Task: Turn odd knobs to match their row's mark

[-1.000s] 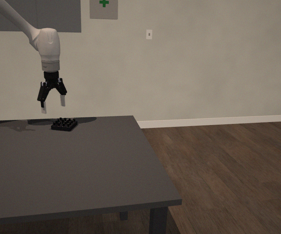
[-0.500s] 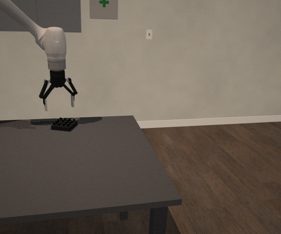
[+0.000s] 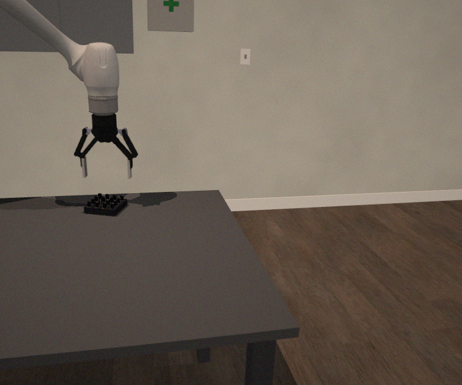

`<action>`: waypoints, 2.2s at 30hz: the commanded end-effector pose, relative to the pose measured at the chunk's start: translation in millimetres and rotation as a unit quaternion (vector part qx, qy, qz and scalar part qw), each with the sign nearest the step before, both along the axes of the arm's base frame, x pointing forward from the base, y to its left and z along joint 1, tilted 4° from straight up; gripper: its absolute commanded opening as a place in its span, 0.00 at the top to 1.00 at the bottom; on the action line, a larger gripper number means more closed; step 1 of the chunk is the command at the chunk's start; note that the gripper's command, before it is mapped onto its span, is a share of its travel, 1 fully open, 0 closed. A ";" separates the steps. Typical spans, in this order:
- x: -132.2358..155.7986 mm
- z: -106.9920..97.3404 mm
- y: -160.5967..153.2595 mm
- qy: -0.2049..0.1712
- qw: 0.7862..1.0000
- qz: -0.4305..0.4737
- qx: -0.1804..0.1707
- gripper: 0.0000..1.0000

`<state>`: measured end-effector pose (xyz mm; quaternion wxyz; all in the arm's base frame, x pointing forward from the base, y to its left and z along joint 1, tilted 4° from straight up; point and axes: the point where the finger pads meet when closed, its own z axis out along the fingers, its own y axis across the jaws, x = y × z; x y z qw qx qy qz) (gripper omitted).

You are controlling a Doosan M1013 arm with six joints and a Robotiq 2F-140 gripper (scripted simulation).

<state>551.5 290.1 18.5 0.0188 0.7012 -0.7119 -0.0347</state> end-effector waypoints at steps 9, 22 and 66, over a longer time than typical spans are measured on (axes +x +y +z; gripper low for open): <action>8.3 1.0 -0.7 0.000 0.997 -0.075 -0.011 0.88; 8.3 1.0 -0.7 0.000 0.997 -0.075 -0.011 0.88; 7.4 -12.1 -0.4 0.000 0.997 -0.075 -0.011 0.88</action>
